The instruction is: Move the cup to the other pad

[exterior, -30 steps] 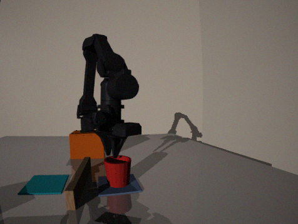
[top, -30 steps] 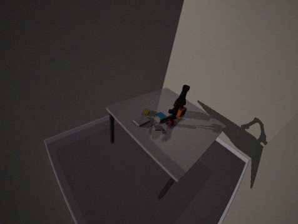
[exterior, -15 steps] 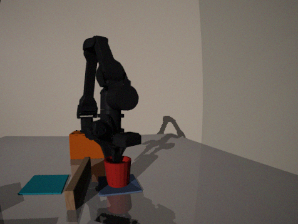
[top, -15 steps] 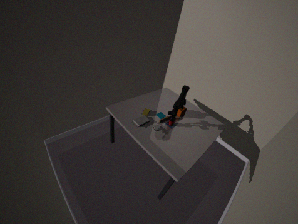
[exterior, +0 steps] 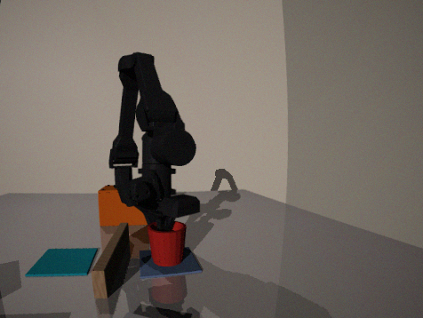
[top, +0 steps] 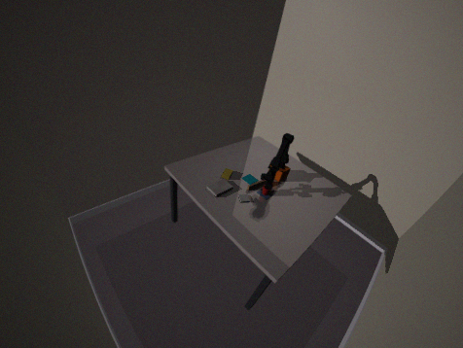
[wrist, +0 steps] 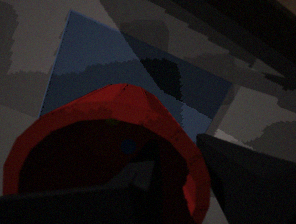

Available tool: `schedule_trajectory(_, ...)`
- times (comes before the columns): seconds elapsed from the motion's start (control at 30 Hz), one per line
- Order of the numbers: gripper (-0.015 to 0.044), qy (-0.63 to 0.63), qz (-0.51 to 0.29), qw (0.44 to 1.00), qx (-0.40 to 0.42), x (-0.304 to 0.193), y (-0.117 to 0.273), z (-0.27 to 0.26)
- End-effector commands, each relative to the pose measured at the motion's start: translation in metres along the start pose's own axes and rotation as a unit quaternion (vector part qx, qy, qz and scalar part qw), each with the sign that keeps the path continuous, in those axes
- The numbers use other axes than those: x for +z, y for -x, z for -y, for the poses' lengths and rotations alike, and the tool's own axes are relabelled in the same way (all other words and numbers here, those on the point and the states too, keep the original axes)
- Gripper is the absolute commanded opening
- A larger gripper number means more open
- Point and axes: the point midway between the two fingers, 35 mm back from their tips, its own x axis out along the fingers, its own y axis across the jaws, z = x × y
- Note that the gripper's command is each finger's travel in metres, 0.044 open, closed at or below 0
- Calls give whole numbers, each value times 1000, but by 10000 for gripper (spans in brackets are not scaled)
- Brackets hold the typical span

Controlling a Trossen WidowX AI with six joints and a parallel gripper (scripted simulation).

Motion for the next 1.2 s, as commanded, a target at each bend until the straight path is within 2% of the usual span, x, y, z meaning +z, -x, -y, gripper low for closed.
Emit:
schedule_trajectory(0.0,56,0,0,1000,0,0,0,0)
schedule_trajectory(0.3,0,0,0,1000,0,0,0,0)
schedule_trajectory(0.47,0,0,0,1000,0,0,8,-1)
schedule_trajectory(0.97,0,-1,2,1000,-1,-2,66,3)
schedule_trajectory(1.17,0,-1,2,1000,-2,-3,71,7)
